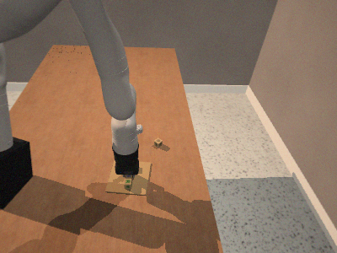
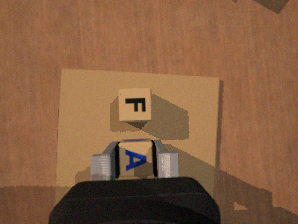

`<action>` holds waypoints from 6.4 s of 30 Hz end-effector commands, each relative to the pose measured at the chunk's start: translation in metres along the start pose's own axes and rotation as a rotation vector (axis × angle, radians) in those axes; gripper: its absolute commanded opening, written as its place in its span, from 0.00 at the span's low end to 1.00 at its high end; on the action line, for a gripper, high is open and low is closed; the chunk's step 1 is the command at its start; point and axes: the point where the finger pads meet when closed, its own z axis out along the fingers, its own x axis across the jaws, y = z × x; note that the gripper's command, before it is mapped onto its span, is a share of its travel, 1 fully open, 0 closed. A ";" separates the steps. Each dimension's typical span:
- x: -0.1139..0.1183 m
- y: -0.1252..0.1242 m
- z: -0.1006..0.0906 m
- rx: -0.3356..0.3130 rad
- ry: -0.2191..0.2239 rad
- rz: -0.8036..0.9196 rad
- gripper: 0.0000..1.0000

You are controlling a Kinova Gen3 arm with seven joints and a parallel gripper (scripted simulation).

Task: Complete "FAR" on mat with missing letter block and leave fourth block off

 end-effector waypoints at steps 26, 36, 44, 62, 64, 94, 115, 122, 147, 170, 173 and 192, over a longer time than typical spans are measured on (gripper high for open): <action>0.000 0.000 0.000 0.000 0.000 -0.001 0.49; 0.000 0.000 0.000 0.000 0.000 -0.001 0.49; 0.001 0.000 0.000 0.000 0.000 -0.001 0.49; 0.002 0.000 0.000 0.000 0.000 -0.001 0.49; 0.002 0.000 0.000 0.000 0.000 -0.001 0.49; 0.002 0.000 0.005 0.000 0.000 -0.001 0.49; 0.002 0.000 0.005 0.000 0.000 -0.001 0.49; 0.002 0.000 0.005 0.000 0.000 -0.001 0.49; 0.002 0.000 0.005 0.000 0.000 -0.001 0.79; 0.002 0.000 -0.043 0.000 0.000 -0.001 0.79; 0.002 0.000 -0.054 0.000 0.000 -0.001 0.79; 0.002 0.000 -0.085 0.000 0.000 -0.001 1.00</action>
